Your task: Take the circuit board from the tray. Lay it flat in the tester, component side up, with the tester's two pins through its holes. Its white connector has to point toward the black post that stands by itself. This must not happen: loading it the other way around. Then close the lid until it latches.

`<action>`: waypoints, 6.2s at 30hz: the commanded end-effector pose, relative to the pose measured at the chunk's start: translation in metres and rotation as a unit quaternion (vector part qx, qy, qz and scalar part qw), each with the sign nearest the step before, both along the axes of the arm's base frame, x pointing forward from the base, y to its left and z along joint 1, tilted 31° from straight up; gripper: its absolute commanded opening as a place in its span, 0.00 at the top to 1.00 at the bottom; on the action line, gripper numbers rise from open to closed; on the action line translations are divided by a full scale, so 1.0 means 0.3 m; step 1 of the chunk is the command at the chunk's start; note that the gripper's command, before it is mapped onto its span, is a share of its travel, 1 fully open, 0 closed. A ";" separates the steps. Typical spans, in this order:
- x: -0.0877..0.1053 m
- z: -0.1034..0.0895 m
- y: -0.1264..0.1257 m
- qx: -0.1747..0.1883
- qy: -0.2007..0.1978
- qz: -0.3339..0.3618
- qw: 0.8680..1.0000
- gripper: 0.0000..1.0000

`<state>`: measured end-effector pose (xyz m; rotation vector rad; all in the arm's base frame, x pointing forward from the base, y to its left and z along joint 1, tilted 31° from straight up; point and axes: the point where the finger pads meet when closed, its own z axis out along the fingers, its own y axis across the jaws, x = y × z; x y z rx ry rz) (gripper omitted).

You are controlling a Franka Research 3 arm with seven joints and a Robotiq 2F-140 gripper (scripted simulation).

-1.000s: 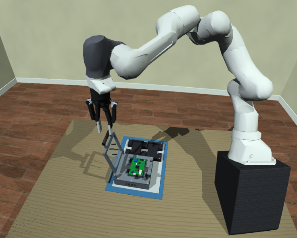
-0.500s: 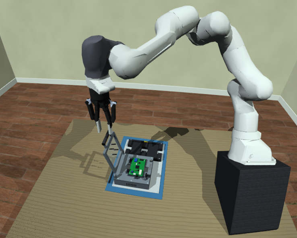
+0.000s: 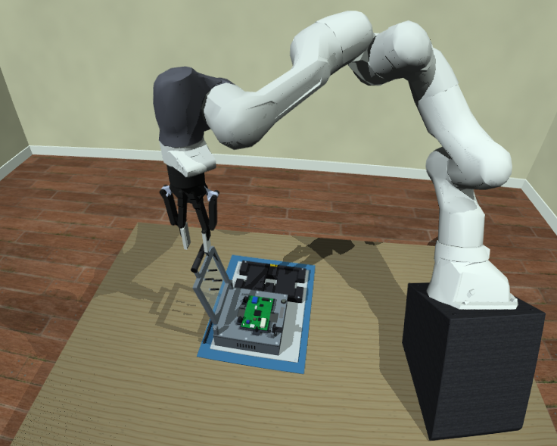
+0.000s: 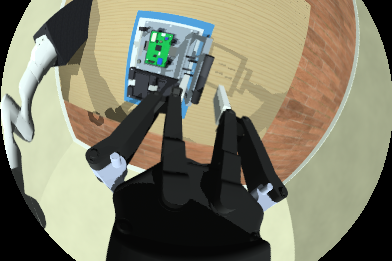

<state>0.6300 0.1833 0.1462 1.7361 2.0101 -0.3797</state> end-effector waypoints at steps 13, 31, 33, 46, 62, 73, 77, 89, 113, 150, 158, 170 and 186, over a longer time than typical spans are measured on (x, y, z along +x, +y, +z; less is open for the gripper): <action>-0.001 -0.011 -0.006 0.000 0.003 0.001 1.000 0.70; -0.001 -0.012 -0.006 0.000 0.003 0.001 1.000 0.70; -0.001 -0.012 -0.006 0.000 0.003 0.001 1.000 0.70; -0.001 -0.012 -0.006 0.000 0.003 0.001 1.000 0.70; -0.001 -0.013 -0.006 0.000 0.003 0.001 1.000 0.70; 0.001 -0.024 -0.013 0.000 0.003 0.001 1.000 0.70; 0.004 -0.038 -0.020 0.000 0.003 0.001 1.000 0.70; 0.012 -0.088 -0.047 0.000 0.003 0.001 1.000 0.70; 0.021 -0.139 -0.075 0.000 0.003 0.001 1.000 0.70; 0.021 -0.139 -0.075 0.000 0.003 0.001 1.000 0.70; 0.021 -0.139 -0.076 0.000 0.003 0.001 1.000 0.70; 0.022 -0.138 -0.077 0.000 0.003 0.001 1.000 0.70; 0.023 -0.138 -0.080 0.000 0.003 0.001 1.000 0.70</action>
